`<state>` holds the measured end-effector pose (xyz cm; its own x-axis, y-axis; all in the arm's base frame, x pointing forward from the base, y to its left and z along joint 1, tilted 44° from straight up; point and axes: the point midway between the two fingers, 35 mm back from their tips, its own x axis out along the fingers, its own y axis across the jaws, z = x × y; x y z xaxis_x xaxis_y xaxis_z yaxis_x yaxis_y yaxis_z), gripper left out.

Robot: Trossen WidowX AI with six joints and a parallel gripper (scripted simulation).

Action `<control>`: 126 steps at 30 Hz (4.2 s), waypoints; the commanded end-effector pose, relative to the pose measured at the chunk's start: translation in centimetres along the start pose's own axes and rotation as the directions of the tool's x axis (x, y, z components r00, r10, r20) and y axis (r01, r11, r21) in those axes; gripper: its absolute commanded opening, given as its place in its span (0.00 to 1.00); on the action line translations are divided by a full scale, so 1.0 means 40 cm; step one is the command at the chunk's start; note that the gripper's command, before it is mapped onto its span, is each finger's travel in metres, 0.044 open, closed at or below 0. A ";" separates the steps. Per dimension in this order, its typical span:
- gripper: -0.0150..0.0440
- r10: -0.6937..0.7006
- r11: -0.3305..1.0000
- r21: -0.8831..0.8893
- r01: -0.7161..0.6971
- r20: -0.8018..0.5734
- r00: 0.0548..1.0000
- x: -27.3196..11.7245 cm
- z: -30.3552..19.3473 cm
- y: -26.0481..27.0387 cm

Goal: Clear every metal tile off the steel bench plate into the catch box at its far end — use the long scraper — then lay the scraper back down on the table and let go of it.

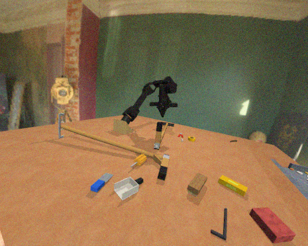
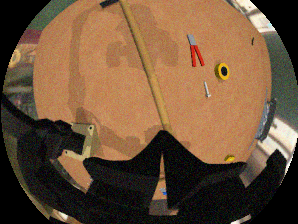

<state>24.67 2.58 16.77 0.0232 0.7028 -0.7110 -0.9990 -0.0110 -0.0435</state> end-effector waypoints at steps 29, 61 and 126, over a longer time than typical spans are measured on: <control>0.25 0.066 0.956 -0.285 -0.065 -0.005 0.998 0.076 0.061 0.153; 0.25 0.085 0.935 -0.344 -0.087 -0.019 0.996 0.236 0.061 0.164; 0.25 0.095 0.922 -0.376 -0.092 -0.011 0.995 0.306 0.115 0.076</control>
<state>21.37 14.29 11.19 -0.0676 0.6902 -0.7205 -0.9054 -0.3458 -0.2463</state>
